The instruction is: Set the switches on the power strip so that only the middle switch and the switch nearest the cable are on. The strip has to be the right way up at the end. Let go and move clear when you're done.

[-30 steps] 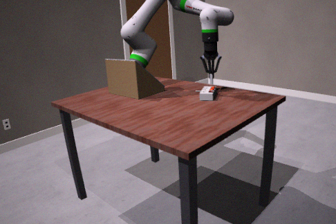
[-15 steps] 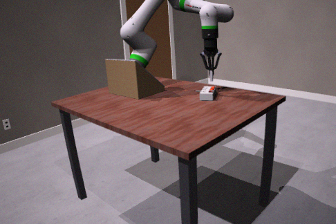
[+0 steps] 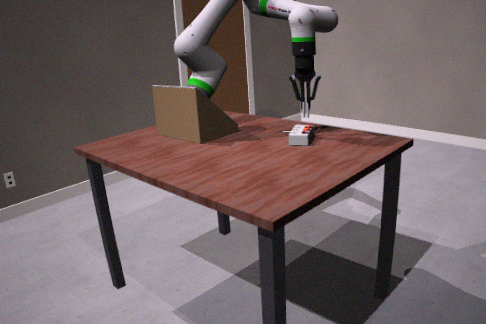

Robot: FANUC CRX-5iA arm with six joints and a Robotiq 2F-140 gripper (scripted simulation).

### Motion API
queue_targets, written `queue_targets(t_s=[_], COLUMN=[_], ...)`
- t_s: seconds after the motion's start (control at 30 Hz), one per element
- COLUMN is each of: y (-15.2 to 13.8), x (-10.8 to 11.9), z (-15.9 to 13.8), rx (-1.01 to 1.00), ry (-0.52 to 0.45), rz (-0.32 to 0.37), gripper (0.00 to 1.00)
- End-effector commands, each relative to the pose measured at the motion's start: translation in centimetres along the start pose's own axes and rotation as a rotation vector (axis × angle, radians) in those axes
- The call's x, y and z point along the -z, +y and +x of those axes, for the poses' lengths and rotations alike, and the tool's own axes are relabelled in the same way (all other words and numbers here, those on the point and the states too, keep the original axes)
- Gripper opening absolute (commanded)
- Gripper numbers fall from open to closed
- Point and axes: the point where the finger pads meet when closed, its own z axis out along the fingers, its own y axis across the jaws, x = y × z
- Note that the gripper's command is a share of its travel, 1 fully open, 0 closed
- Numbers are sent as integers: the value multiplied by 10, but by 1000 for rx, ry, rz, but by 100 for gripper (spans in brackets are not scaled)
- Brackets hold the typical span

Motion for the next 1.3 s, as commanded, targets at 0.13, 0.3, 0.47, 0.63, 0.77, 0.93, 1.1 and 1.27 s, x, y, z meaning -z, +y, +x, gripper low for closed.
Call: queue_targets(t_s=[0.13,0.3,0.47,0.63,0.77,0.93,1.1,1.27], y=[0,0,0,0,0,0,0,0], x=[8,22,43,67,79,84,84,84], z=[0,0,0,0,0,0,0,0], rx=[0,0,0,0,0,0,0,0], ry=[0,0,0,0,0,0,0,0], rz=[0,0,0,0,0,0,0,0], gripper=[100,100,100,100,100,100,100,100])
